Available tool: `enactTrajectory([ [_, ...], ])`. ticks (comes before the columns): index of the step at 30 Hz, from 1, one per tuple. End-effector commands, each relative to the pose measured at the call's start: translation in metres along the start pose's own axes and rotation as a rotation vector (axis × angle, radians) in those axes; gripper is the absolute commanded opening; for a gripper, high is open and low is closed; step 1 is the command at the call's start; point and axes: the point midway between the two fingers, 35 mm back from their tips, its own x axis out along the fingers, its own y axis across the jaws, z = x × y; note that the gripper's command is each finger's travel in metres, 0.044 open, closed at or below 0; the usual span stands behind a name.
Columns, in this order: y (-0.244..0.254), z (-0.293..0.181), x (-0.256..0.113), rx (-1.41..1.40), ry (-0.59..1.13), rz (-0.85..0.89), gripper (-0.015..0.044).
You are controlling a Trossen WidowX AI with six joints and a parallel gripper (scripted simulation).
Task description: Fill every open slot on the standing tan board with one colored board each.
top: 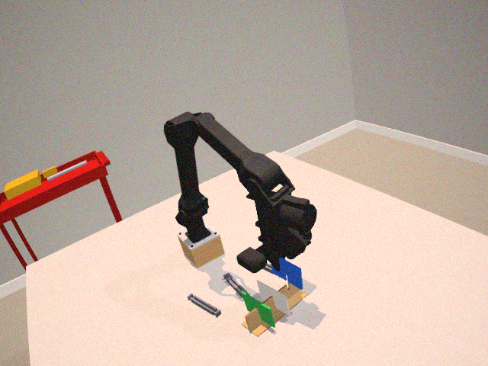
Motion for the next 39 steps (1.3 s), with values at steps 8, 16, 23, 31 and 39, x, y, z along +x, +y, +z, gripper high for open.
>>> enactTrajectory([
  [8, 0.000, -0.001, 0.007, -0.005, 0.004, 0.003, 0.0000],
  [16, 0.000, -0.001, 0.012, -0.005, 0.004, 0.003, 0.0000],
  [23, 0.000, -0.001, 0.016, -0.005, 0.004, 0.003, 0.0000],
  [31, 0.000, -0.001, 0.021, -0.005, 0.004, 0.003, 0.0000],
  [39, 0.000, -0.001, 0.025, -0.005, 0.004, 0.003, 0.0000],
])
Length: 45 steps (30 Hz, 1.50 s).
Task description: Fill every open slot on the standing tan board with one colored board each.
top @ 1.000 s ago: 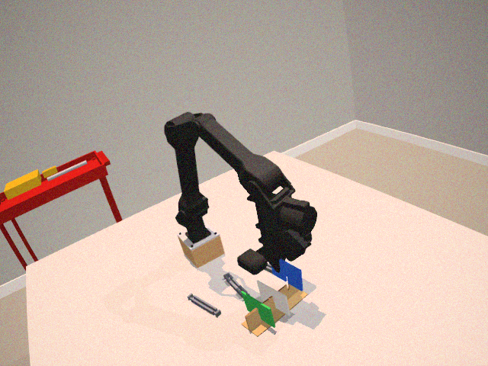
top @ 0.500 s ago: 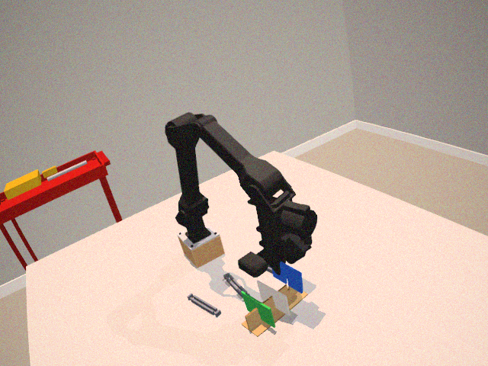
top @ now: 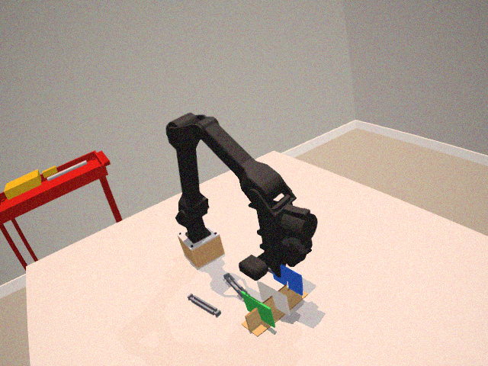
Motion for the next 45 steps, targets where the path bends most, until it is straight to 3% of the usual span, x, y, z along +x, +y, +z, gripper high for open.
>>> enactTrajectory([
  [1, 0.000, -0.001, 0.003, -0.005, 0.004, 0.003, 0.0000],
  [45, 0.001, -0.003, 0.016, -0.001, 0.004, 0.003, 0.0000],
])
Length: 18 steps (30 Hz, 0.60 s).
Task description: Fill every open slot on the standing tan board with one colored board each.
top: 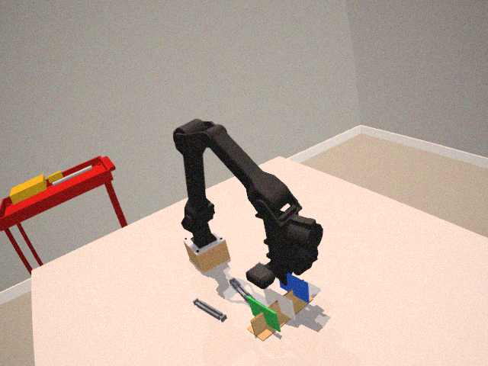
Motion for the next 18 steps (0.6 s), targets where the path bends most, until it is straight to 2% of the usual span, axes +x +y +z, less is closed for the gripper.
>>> enactTrajectory([
  [1, 0.0003, -0.0027, 0.0017, 0.010, 0.006, 0.002, 0.0000],
  [18, -0.0013, -0.0025, 0.0017, 0.003, 0.006, 0.002, 0.0000],
])
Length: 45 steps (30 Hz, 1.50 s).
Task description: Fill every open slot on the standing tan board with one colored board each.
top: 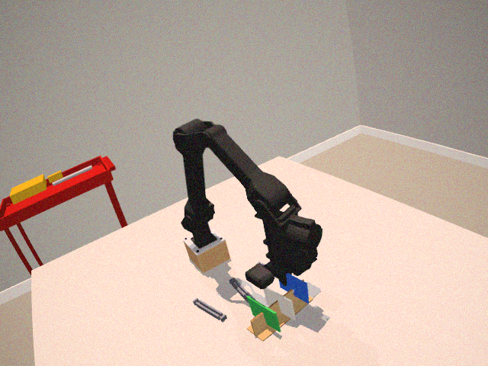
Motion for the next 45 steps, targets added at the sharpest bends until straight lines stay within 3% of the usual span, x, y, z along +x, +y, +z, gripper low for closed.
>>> enactTrajectory([
  [1, -0.001, -0.002, 0.001, -0.009, 0.006, -0.001, 0.0000],
  [45, 0.000, -0.001, 0.015, -0.008, 0.006, -0.001, 0.0000],
])
